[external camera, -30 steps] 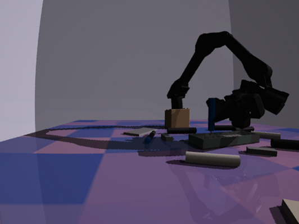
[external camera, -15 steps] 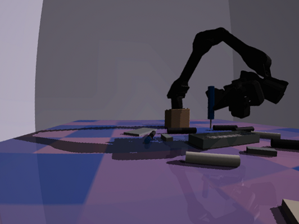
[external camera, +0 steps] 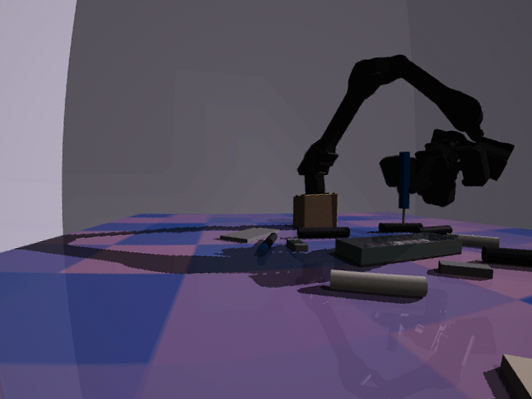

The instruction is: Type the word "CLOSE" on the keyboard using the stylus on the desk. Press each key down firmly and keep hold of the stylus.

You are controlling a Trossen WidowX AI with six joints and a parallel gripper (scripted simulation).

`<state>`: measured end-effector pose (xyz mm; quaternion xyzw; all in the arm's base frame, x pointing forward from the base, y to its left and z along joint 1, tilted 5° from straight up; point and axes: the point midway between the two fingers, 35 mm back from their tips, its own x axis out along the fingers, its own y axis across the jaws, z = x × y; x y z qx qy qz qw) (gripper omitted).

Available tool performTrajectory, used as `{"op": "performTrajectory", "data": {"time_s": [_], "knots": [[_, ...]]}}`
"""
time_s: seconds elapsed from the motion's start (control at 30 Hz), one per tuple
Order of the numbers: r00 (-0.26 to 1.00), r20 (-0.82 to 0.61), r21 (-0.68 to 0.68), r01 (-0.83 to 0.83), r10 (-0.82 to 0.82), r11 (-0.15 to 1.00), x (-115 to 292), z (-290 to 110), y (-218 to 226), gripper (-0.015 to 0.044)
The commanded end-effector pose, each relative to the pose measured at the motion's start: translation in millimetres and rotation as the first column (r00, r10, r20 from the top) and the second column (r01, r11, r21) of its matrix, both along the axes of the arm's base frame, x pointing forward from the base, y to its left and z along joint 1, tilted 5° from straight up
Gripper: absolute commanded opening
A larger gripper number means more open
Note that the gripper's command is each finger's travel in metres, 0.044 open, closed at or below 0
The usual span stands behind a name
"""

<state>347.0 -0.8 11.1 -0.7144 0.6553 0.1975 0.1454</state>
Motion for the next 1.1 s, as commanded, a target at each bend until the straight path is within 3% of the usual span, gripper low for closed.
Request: {"op": "performTrajectory", "data": {"time_s": [0.0, 0.4, 1.07], "knots": [[0.997, 0.002, 0.003, -0.082, 0.082, 0.997, 1, 5, 22, 0.0000], [0.946, -0.008, 0.015, -0.323, 0.323, 0.946, -6, 11, 91, 0.0000], [0.945, -0.008, 0.016, -0.327, 0.327, 0.945, -7, -9, 91, 0.0000]]}}
